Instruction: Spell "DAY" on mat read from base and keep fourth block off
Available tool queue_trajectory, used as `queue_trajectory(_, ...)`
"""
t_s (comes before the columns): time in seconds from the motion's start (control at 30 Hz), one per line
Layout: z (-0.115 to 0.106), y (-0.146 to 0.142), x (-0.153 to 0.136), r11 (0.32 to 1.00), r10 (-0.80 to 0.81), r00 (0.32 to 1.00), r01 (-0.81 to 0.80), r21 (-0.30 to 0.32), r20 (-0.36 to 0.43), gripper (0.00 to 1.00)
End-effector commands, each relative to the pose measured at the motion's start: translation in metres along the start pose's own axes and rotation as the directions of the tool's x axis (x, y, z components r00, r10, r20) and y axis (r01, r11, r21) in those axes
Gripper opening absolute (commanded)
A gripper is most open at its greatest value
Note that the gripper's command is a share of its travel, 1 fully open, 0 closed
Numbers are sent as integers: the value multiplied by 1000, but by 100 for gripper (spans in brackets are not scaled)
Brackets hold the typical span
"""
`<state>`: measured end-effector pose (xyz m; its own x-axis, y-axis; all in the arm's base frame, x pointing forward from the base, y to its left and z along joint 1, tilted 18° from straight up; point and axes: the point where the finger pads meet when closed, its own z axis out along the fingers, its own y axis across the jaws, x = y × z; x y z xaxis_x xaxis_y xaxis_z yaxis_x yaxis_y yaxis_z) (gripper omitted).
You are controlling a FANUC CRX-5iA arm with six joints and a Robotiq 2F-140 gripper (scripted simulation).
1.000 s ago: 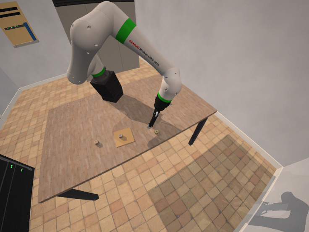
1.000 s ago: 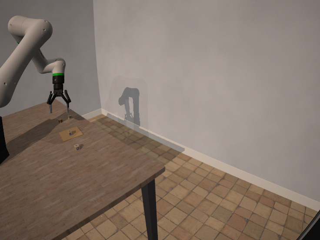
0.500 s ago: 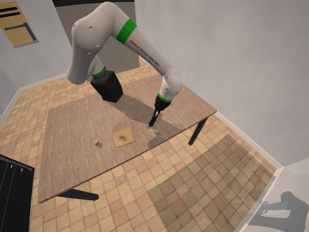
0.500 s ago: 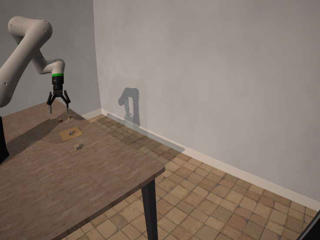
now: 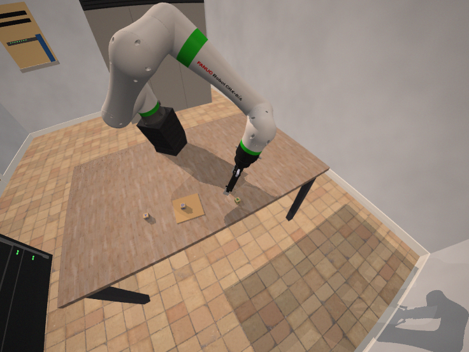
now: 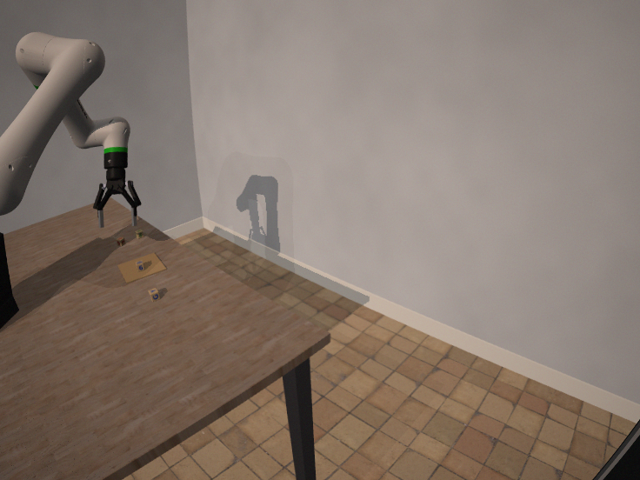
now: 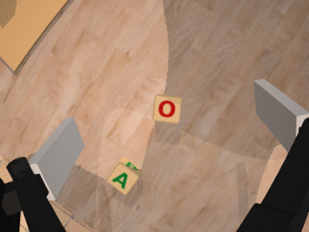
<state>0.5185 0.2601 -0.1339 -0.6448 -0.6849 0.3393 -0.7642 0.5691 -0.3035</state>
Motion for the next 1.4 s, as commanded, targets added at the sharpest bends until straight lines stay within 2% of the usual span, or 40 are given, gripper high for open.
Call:
queue_trajectory(0.0, 0, 0, 0, 1000, 0, 1000, 0, 0, 0, 100)
queue_trajectory(0.97, -1, -1, 0, 1000, -7, 1000, 7, -1, 1, 100)
queue_trajectory(1.37, -21, -27, 13, 987, -155, 988, 155, -32, 15, 100)
